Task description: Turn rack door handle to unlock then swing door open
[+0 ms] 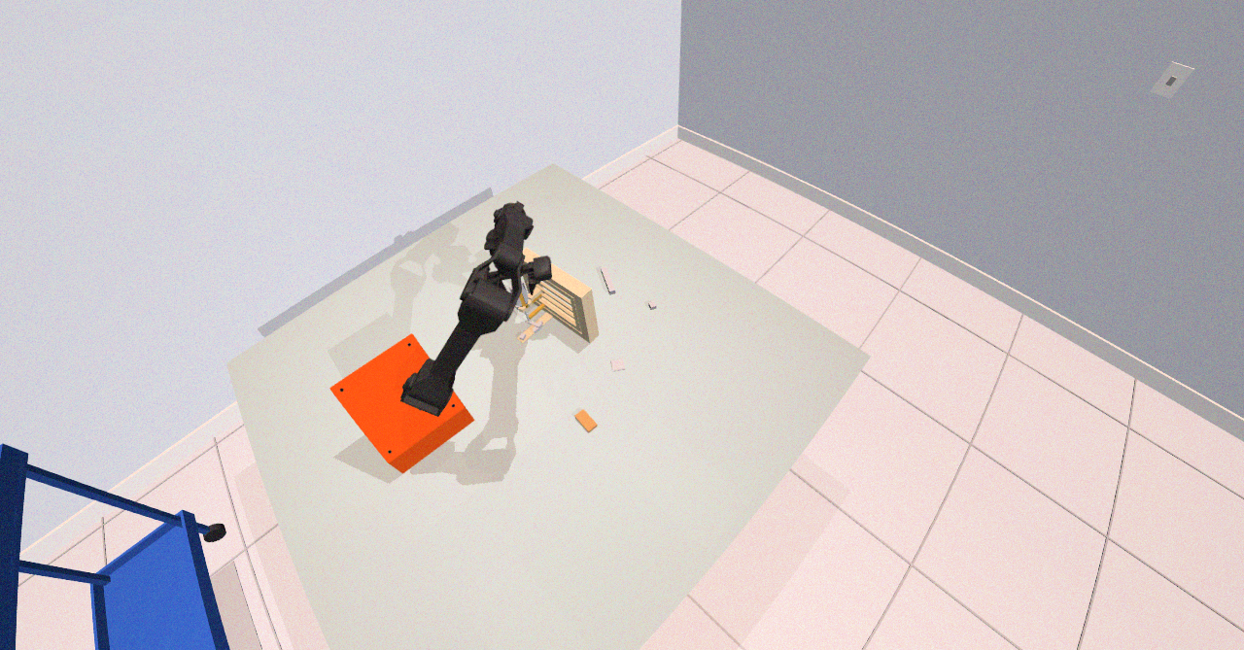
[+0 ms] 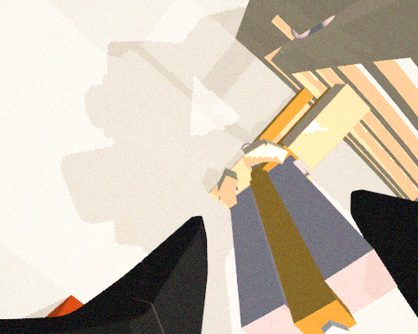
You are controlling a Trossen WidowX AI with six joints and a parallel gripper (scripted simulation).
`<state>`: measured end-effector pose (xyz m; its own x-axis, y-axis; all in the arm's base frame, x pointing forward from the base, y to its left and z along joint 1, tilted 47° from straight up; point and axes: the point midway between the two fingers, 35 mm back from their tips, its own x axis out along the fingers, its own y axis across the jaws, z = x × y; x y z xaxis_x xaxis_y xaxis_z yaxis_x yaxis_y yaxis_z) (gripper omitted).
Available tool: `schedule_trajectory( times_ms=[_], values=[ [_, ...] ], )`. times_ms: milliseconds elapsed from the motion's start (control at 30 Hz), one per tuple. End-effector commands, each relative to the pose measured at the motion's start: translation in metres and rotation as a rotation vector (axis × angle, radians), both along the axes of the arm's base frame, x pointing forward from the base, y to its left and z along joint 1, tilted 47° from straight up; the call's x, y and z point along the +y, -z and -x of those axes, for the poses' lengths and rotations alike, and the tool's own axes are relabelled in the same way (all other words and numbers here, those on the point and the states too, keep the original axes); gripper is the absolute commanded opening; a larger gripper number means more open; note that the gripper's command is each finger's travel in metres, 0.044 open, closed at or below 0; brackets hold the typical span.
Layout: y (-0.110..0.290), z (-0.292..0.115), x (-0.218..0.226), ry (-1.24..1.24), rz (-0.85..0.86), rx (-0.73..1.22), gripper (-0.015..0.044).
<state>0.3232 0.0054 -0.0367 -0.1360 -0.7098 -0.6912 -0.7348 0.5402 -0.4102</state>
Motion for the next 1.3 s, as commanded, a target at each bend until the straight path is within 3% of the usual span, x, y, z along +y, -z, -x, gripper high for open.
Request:
schedule_trajectory(
  times_ms=[0, 1267],
  values=[
    [0.0002, 0.0003, -0.0017, 0.151, 0.032, -0.151, 0.0281],
    [0.0002, 0.0003, -0.0017, 1.45, 0.29, -1.49, 0.0281]
  ],
)
